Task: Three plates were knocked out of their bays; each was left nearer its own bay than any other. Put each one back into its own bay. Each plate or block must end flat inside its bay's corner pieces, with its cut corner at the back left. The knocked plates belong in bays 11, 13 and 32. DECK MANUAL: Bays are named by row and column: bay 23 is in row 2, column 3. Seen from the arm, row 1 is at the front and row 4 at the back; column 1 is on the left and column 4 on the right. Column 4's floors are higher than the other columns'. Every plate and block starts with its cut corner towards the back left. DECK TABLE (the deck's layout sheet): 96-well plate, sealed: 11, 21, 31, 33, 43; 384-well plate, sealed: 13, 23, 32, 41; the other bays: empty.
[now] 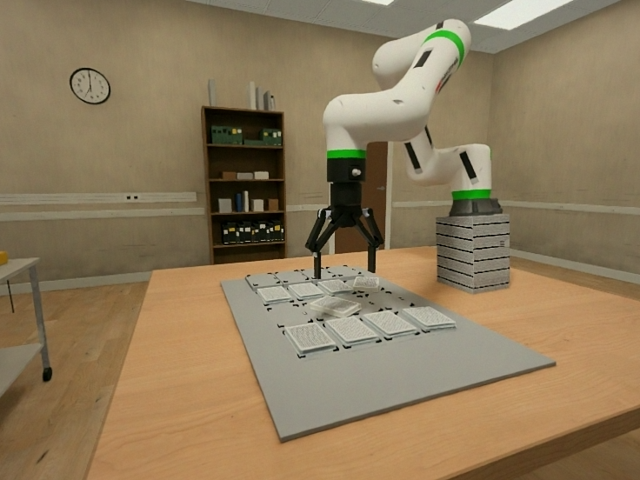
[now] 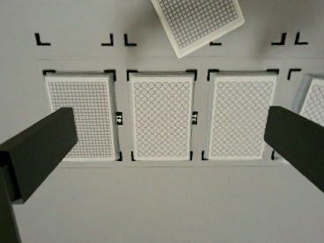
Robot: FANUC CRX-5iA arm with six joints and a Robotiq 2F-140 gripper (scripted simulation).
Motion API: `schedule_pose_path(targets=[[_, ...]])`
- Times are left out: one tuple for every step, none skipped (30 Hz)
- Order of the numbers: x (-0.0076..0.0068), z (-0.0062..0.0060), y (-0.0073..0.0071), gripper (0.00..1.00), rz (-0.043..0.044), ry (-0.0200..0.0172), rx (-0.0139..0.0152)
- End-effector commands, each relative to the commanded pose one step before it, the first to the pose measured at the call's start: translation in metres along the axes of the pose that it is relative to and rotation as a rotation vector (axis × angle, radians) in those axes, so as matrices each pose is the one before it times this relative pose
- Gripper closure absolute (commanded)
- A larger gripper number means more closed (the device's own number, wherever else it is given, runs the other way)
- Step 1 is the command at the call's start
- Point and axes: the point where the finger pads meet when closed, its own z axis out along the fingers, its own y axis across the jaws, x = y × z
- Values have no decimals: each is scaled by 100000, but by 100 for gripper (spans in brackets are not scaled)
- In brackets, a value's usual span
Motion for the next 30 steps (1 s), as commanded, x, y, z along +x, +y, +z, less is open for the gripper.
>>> schedule_pose_path(targets=[[-35, -140, -98, 0, -25, -83, 245], [0, 0, 0, 0, 0, 0, 0], [0, 0, 0, 0, 0, 0, 0], [0, 0, 0, 0, 0, 0, 0], [0, 0, 0, 0, 0, 0, 0], [0, 0, 0, 0, 0, 0, 0], [0, 0, 0, 0, 0, 0, 0], [0, 0, 0, 0, 0, 0, 0], [0, 0, 0, 0, 0, 0, 0], [0, 0, 0, 0, 0, 0, 0], [0, 0, 0, 0, 0, 0, 0], [0, 0, 0, 0, 0, 0, 0], [0, 0, 0, 0, 0, 0, 0], [0, 0, 0, 0, 0, 0, 0], [0, 0, 0, 0, 0, 0, 0], [0, 0, 0, 0, 0, 0, 0], [0, 0, 0, 0, 0, 0, 0], [0, 0, 0, 0, 0, 0, 0], [0, 0, 0, 0, 0, 0, 0], [394, 0, -9, 0, 2, 4, -9], [406, 1, 2, 0, -1, -1, 2], [400, 0, 0, 0, 0, 1, 0], [400, 0, 0, 0, 0, 1, 0], [400, 0, 0, 0, 0, 1, 0], [400, 0, 0, 0, 0, 1, 0], [0, 0, 0, 0, 0, 0, 0], [0, 0, 0, 0, 0, 0, 0], [401, 0, 0, 0, 0, 1, 0], [400, 0, 0, 0, 0, 1, 0], [400, 0, 0, 0, 0, 1, 0]])
